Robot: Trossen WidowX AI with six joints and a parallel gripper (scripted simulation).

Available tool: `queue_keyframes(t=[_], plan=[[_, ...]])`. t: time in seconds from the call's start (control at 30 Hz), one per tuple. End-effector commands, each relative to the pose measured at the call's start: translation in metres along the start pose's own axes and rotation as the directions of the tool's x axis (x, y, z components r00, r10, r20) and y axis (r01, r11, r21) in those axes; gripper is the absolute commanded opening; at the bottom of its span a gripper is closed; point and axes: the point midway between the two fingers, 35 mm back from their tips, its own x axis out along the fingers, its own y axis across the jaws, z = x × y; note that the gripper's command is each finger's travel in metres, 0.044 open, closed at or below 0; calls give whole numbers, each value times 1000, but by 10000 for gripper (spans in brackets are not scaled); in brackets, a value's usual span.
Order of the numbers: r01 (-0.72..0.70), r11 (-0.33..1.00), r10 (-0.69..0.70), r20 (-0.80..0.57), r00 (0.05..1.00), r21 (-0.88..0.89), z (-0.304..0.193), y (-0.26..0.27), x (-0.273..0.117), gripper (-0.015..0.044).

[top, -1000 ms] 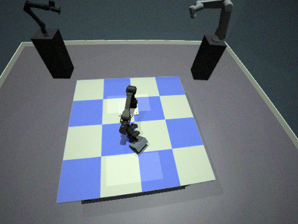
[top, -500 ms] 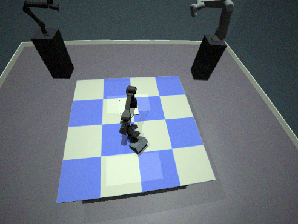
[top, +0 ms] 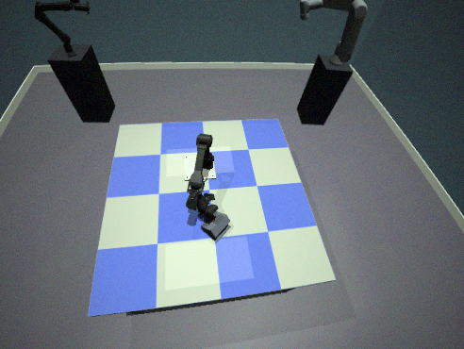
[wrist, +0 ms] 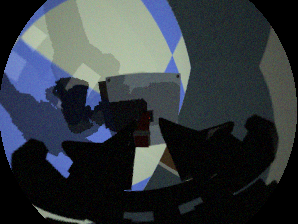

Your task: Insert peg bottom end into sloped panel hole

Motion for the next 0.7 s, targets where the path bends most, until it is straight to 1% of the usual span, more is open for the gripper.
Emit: queue_keyframes(t=[0.0,0.27,0.67], plan=[[1,1000,-1,0,1000,0,0,0,0,236],[-1,1000,1,0,1000,0,-1,0,-6,440],[-7,1000,7,0,1000,2,-4,1,-35,440]])
